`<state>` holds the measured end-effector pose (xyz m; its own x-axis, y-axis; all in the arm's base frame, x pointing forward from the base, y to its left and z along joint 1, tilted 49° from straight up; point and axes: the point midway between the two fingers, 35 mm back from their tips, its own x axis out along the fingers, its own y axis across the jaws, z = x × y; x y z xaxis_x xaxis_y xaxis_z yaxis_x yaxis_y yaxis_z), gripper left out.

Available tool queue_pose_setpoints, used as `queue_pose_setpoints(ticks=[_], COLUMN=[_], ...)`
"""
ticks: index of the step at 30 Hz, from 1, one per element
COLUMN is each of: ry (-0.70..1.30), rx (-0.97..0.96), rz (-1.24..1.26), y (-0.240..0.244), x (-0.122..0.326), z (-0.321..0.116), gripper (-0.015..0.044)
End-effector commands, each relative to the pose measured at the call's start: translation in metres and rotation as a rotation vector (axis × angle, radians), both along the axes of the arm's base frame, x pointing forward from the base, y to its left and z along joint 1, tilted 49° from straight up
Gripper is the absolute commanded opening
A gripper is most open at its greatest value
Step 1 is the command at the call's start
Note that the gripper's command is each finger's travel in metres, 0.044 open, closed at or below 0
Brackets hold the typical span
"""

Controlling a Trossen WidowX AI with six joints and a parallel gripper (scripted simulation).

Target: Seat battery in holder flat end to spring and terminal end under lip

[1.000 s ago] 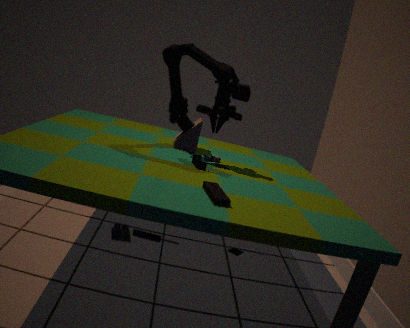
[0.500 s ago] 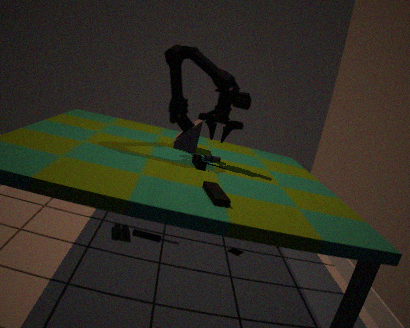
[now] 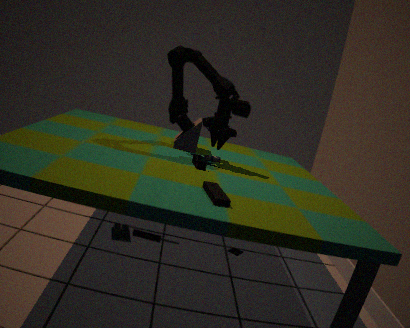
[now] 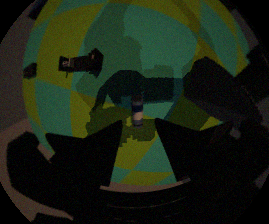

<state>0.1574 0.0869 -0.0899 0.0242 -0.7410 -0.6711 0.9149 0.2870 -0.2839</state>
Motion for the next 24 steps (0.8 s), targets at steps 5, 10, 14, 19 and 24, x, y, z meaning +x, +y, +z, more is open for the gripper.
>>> queue_pose_setpoints(ticks=[5,10,14,19,24], ry=[-0.017,-0.017,-0.017,-0.017,-0.018], rx=[-0.011,-0.011,-0.011,-0.011,-0.012], rz=[-0.014,-0.013,-0.013,-0.013,-0.013], y=[-0.007,-0.013,-0.018,-0.024,-0.030], x=[0.000,0.000,0.001,0.001,0.001], z=[-0.006,-0.012,-0.016,-0.021,-0.026], gripper=[0.0232,0.0232,0.0232,0.0232,0.0232])
